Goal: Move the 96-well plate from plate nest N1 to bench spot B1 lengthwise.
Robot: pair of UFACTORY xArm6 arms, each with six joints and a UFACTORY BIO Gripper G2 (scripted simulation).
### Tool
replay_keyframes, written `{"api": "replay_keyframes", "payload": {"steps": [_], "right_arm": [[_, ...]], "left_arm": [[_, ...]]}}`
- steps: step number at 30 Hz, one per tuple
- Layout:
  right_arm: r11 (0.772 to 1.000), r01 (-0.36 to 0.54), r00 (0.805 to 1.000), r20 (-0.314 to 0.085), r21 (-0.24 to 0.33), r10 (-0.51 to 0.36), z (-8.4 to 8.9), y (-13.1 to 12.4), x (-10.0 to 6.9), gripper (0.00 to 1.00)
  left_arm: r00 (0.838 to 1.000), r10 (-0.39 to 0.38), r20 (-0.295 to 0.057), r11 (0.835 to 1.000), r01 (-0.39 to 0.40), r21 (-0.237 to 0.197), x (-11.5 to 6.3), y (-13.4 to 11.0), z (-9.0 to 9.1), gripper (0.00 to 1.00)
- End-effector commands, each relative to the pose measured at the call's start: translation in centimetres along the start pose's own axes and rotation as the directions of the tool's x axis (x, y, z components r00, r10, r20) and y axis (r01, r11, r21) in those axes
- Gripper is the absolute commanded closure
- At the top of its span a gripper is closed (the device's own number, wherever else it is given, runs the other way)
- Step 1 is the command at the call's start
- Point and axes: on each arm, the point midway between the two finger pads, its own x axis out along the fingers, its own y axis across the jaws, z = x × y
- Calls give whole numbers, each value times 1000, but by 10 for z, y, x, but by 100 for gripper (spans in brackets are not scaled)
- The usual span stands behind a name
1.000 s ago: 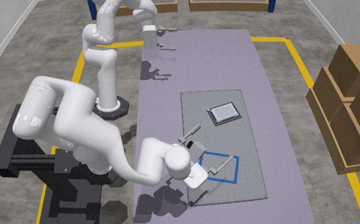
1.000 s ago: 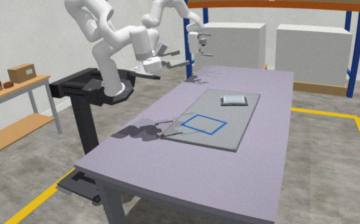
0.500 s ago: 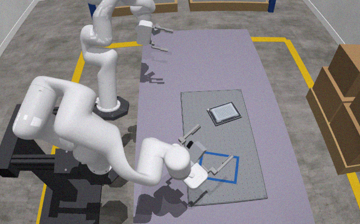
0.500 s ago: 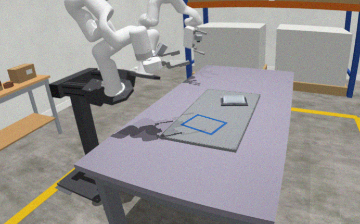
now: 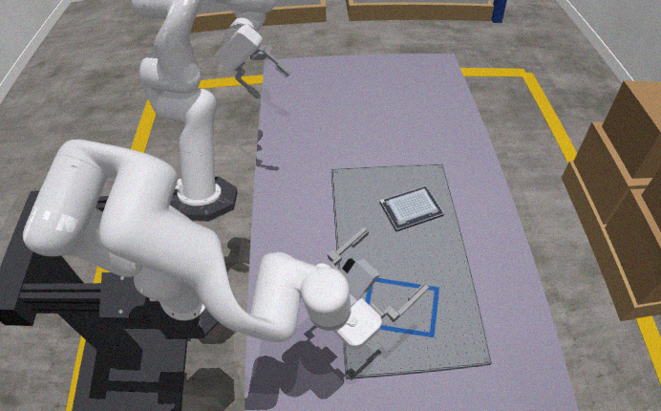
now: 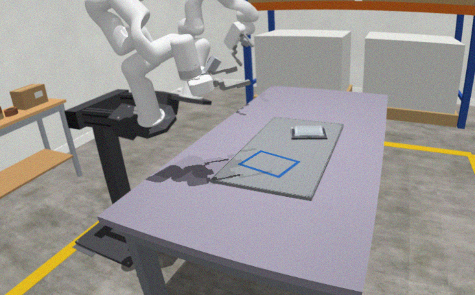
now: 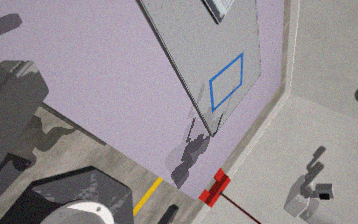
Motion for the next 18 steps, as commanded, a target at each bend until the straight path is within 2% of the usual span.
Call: {"api": "replay_keyframes", "payload": {"steps": [1, 6, 11, 13, 16, 18], "right_arm": [[1000, 0, 1000, 3, -3, 0, 2, -1, 1, 0], [1000, 0, 1000, 3, -3, 0, 2, -1, 1, 0], [1000, 0, 1000, 3, -3, 0, 2, -1, 1, 0], [1000, 0, 1000, 3, -3, 0, 2, -1, 1, 0], [1000, 0, 1000, 3, -3, 0, 2, -1, 1, 0], [1000, 0, 1000, 3, -3, 0, 2, -1, 1, 0]], "left_arm": [[980, 189, -66, 982, -188, 24, -39, 12, -33, 0], [923, 367, -114, 930, -364, 52, -76, 26, -62, 0], [861, 489, -140, 872, -483, 74, -104, 35, -82, 0], [861, 489, -140, 872, -483, 74, -104, 35, -82, 0], [833, 533, -148, 846, -526, 82, -115, 38, -89, 0], [821, 551, -151, 834, -545, 86, -119, 39, -92, 0]]}}
